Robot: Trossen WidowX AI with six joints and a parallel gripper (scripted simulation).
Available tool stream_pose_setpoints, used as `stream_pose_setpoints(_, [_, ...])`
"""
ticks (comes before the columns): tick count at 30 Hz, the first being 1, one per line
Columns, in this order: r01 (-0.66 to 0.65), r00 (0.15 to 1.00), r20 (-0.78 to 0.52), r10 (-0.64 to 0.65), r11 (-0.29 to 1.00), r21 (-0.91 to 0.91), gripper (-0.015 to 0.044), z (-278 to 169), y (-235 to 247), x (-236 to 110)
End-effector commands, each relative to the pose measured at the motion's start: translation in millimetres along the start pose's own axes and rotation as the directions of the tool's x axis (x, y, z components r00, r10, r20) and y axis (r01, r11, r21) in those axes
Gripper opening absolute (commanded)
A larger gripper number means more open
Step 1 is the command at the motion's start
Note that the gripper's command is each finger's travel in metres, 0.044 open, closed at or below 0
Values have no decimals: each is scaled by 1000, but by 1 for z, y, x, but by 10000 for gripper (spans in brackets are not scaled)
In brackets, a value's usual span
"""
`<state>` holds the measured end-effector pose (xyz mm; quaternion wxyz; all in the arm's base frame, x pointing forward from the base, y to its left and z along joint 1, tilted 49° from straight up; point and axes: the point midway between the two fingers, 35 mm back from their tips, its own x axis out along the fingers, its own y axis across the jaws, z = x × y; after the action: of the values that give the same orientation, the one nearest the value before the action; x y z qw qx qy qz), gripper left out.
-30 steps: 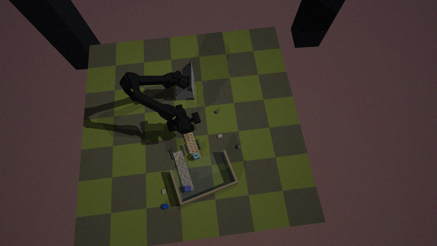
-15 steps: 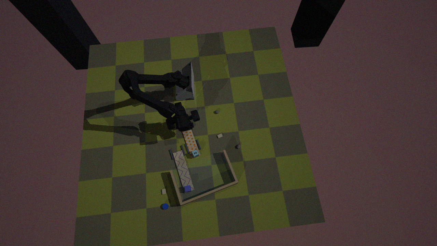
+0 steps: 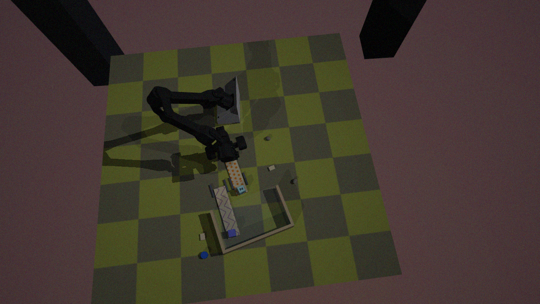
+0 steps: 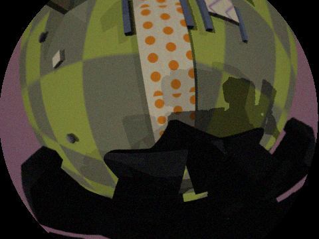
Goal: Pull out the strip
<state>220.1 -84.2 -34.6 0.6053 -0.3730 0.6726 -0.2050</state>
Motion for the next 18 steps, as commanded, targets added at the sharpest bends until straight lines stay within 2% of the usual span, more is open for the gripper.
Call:
stream_pose_setpoints(1, [0,1000,-25,0,1000,-10,0,-8,0,4])
stream_pose_setpoints(14, [0,1000,-25,0,1000,-10,0,-8,0,4])
stream_pose_setpoints(18, [-5,1000,-14,5,1000,-6,0,3,1,-26])
